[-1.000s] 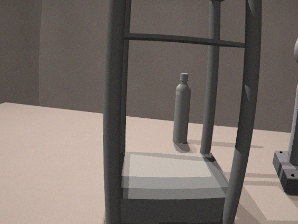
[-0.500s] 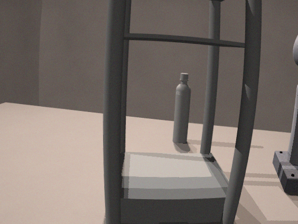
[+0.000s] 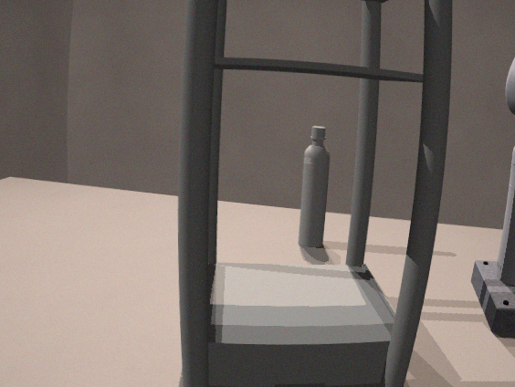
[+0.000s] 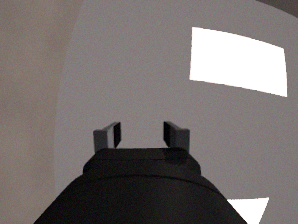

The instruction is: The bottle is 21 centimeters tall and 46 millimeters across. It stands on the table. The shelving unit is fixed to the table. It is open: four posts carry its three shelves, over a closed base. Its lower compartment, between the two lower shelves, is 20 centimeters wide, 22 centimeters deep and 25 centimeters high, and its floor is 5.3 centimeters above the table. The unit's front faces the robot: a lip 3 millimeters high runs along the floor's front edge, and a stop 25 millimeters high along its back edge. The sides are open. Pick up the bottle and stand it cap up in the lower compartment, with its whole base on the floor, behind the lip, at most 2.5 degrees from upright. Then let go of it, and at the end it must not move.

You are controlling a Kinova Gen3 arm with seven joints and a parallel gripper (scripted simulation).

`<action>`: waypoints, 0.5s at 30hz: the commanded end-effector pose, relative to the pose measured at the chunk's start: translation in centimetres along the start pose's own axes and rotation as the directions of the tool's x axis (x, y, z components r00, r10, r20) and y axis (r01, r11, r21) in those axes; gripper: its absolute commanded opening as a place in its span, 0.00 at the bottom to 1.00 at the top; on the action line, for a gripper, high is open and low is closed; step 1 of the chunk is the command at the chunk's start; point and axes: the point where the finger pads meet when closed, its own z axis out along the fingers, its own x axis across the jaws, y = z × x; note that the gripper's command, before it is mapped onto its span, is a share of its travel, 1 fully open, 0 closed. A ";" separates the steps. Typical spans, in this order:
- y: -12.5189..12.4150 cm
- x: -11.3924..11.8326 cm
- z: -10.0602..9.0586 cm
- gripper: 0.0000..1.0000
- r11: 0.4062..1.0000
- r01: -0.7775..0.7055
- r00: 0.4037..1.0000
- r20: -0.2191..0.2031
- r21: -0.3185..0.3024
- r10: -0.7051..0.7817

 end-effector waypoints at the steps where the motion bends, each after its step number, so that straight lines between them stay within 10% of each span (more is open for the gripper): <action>1: -3.9 -1.0 -0.7 1.00 0.991 -0.072 0.995 0.078 0.113 0.063; 15: -19.8 -4.3 -4.8 1.00 0.887 -0.315 0.942 0.223 0.339 0.249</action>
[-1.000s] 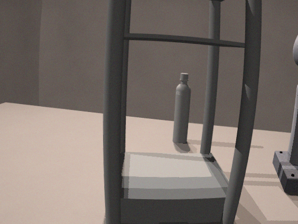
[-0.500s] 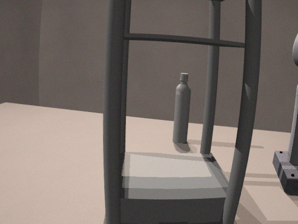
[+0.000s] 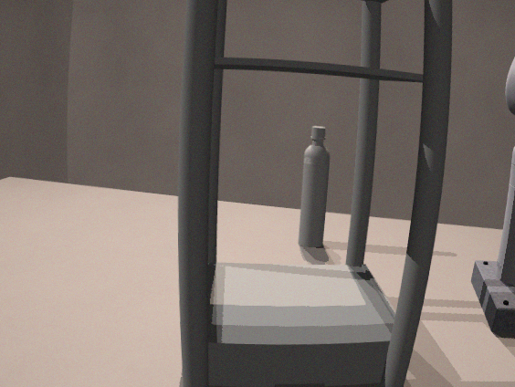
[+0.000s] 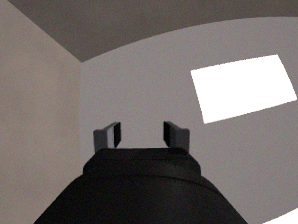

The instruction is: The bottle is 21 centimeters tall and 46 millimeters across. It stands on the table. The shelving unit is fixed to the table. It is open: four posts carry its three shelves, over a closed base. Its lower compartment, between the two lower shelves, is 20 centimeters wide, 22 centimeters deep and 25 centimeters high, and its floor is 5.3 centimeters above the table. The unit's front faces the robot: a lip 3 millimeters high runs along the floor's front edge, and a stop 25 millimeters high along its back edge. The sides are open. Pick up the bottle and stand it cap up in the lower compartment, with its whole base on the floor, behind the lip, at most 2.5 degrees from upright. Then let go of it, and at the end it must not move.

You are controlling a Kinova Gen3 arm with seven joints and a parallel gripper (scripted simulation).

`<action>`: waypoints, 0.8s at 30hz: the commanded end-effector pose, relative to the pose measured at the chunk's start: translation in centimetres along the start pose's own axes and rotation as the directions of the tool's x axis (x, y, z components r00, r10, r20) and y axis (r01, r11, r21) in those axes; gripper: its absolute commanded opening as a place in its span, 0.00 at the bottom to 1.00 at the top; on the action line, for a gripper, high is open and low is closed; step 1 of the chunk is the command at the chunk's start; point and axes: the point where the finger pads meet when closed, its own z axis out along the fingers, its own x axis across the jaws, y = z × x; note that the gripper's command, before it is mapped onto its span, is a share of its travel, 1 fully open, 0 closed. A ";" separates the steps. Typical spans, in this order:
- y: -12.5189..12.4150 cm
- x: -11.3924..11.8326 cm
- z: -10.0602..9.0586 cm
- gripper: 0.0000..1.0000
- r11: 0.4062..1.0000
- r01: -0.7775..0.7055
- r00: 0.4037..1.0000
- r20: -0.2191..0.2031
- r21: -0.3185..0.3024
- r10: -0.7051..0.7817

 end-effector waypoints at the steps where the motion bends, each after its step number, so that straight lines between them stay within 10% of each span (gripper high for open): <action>1: -3.6 -1.8 -0.5 1.00 0.996 -0.057 0.993 0.111 0.075 0.048; 24: -29.4 -6.5 -6.0 1.00 0.794 -0.450 0.882 0.344 0.409 0.323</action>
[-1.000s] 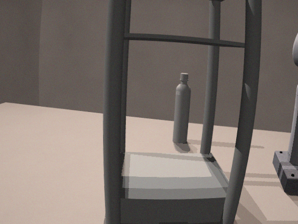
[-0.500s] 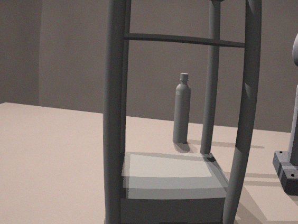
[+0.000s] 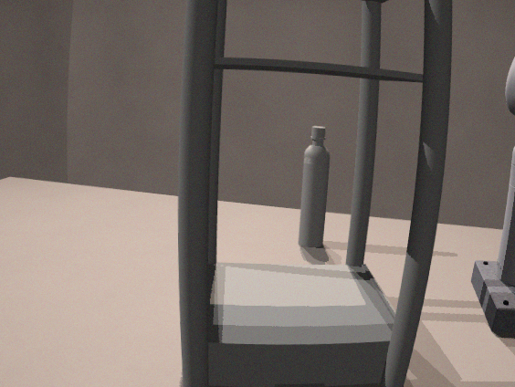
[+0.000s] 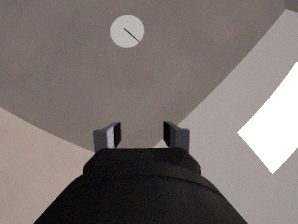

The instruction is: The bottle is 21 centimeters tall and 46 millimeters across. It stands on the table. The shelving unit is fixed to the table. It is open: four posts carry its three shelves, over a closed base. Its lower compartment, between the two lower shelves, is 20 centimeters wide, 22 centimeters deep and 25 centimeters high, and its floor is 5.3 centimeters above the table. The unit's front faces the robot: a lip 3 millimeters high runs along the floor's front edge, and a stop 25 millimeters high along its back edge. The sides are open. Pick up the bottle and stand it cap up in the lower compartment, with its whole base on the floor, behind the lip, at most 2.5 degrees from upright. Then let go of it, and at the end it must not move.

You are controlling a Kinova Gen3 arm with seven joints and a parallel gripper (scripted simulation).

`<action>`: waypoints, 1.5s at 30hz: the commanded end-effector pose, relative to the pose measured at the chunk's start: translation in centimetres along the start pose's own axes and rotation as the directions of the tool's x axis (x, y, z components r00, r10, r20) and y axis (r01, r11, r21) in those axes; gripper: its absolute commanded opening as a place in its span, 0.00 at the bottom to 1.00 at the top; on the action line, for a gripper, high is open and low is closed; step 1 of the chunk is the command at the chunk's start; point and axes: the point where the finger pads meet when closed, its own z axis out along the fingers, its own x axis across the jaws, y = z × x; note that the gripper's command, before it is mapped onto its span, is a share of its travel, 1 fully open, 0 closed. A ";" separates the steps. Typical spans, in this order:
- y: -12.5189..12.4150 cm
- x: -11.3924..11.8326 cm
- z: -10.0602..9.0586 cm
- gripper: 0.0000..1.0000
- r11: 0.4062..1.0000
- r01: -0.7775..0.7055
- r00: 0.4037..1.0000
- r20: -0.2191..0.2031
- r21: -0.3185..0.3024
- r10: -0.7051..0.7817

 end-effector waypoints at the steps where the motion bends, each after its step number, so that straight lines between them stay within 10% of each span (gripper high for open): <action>1: -3.6 -1.4 0.8 1.00 0.997 -0.049 0.999 0.015 0.054 0.048; 22: -26.1 -8.0 0.5 1.00 0.847 -0.347 0.935 0.223 0.403 0.277; 45: -50.1 -9.3 -8.2 1.00 0.461 -0.620 0.784 0.519 0.635 0.340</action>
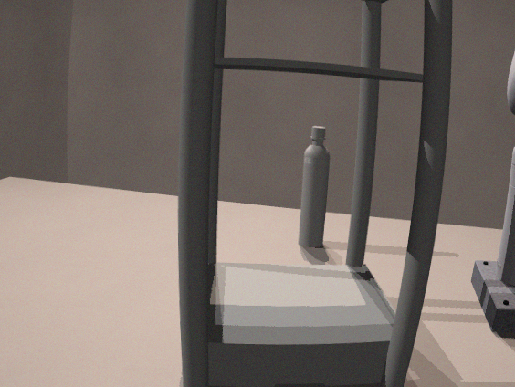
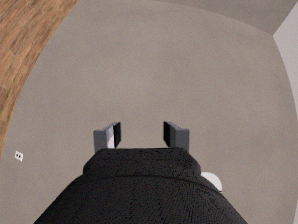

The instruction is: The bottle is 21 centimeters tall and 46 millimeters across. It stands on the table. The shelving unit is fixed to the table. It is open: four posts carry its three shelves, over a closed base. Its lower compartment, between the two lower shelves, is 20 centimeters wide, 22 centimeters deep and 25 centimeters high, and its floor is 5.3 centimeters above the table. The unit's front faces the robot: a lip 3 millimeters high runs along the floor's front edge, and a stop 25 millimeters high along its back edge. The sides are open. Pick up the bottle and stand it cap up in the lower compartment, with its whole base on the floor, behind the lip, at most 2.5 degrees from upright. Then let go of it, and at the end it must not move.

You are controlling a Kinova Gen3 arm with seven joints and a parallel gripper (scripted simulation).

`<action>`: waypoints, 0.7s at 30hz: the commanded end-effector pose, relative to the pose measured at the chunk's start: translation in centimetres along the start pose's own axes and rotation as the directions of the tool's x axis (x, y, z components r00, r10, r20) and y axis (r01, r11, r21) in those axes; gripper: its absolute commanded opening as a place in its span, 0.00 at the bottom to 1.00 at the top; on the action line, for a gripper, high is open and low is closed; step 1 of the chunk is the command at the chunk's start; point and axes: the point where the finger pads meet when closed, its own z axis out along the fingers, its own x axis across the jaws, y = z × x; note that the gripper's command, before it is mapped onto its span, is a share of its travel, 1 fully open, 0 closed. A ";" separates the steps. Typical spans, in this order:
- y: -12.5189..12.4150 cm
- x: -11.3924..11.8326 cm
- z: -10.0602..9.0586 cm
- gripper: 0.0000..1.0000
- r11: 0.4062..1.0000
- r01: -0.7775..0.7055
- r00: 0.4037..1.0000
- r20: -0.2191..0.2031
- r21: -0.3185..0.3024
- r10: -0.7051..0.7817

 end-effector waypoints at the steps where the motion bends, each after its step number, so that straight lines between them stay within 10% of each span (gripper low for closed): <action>1: -3.0 -1.8 2.1 1.00 0.998 -0.032 0.999 0.021 0.057 0.030; 21: -21.7 -11.7 6.5 1.00 0.870 -0.281 0.945 0.275 0.404 0.178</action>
